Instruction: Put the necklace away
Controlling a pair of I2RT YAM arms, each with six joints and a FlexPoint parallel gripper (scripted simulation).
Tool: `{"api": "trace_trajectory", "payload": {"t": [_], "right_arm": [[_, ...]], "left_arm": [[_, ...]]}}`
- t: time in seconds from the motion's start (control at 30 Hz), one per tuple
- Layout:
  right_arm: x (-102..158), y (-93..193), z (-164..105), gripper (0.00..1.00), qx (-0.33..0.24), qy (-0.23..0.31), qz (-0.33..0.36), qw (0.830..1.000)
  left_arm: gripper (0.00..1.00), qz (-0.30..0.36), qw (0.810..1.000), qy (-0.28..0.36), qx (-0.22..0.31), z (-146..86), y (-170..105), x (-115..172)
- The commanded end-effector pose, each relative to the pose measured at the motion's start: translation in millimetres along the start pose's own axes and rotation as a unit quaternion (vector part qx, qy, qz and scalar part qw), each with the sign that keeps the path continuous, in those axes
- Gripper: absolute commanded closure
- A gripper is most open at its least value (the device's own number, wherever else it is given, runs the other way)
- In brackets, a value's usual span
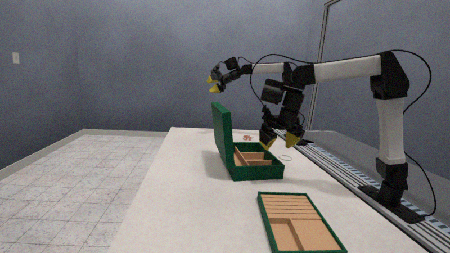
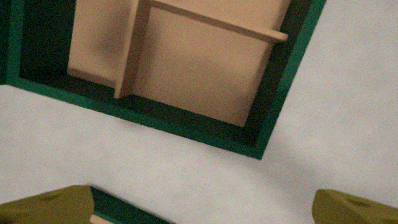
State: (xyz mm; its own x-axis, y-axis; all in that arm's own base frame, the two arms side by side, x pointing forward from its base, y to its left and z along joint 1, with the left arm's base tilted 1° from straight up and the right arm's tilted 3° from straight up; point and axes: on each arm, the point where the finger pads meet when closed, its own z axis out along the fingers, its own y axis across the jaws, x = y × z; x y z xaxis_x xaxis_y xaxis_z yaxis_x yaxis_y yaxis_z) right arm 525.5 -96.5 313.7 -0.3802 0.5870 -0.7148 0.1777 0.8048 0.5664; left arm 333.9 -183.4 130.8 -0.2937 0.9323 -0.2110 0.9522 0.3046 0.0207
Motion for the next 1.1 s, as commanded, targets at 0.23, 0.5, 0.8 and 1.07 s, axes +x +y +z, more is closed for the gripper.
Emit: {"api": "trace_trajectory", "payload": {"t": [0.23, 0.5, 0.8, 1.07], "right_arm": [[-7.6, 3.9, -5.7, 0.0, -0.004, -0.011, -0.004, 1.0], [-7.6, 3.9, -5.7, 0.0, -0.004, -0.011, -0.004, 1.0], [18.8, -6.1, -20.2, 0.0, 0.04, 0.016, -0.021, 0.999], [88.4, -24.1, -56.9, 0.0, 0.132, 0.083, -0.051, 0.986]], "left_arm": [[0.0, -0.001, 1.0, -0.008, -0.007, -5.6, 2.5, -2.2], [0.0, -0.001, 1.0, -0.008, -0.007, -5.6, 2.5, -2.2], [0.0, -0.03, 0.995, -0.066, -0.067, -19.2, 4.4, -34.6], [0.0, -0.058, 0.966, -0.22, -0.124, -64.5, -39.9, -109.8]]}}
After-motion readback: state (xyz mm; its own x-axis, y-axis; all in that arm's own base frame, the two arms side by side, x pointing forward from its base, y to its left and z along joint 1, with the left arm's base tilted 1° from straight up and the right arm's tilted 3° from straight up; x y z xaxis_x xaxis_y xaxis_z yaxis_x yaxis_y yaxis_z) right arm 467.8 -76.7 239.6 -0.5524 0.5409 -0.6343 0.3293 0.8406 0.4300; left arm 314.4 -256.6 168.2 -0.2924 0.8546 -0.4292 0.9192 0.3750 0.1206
